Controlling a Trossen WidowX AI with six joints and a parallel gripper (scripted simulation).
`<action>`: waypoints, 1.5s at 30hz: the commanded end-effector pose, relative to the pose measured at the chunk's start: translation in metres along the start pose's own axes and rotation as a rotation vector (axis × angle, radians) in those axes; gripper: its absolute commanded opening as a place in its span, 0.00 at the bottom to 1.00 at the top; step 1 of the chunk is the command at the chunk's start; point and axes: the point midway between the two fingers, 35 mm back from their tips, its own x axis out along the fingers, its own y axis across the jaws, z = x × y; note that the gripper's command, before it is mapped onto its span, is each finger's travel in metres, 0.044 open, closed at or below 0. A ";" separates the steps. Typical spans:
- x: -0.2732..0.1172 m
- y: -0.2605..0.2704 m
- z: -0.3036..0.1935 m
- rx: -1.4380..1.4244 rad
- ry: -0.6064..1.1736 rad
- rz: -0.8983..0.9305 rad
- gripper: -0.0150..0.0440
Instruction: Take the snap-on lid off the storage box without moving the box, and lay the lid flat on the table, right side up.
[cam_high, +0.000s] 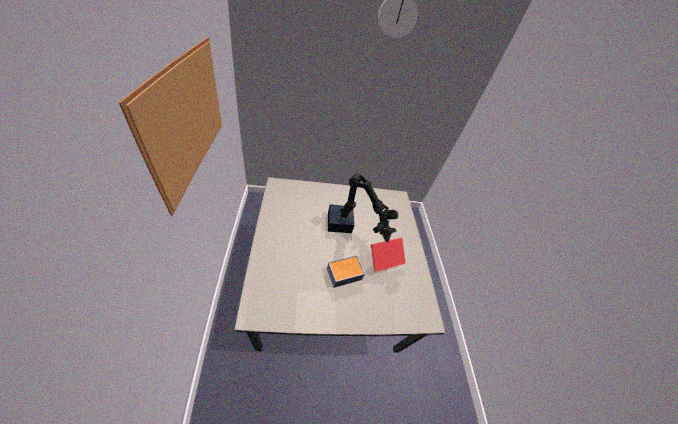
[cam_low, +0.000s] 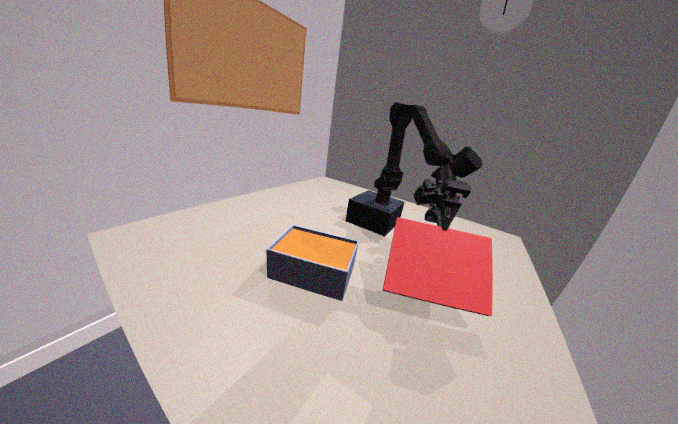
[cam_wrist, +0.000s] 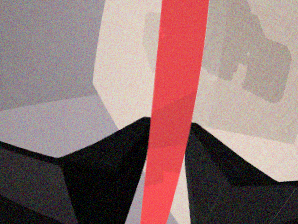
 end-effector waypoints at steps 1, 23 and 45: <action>0.003 -0.003 0.001 -0.001 -0.002 0.002 0.25; 0.014 -0.017 0.001 -0.001 -0.002 0.002 0.25; 0.026 -0.031 0.001 -0.001 -0.002 0.002 0.25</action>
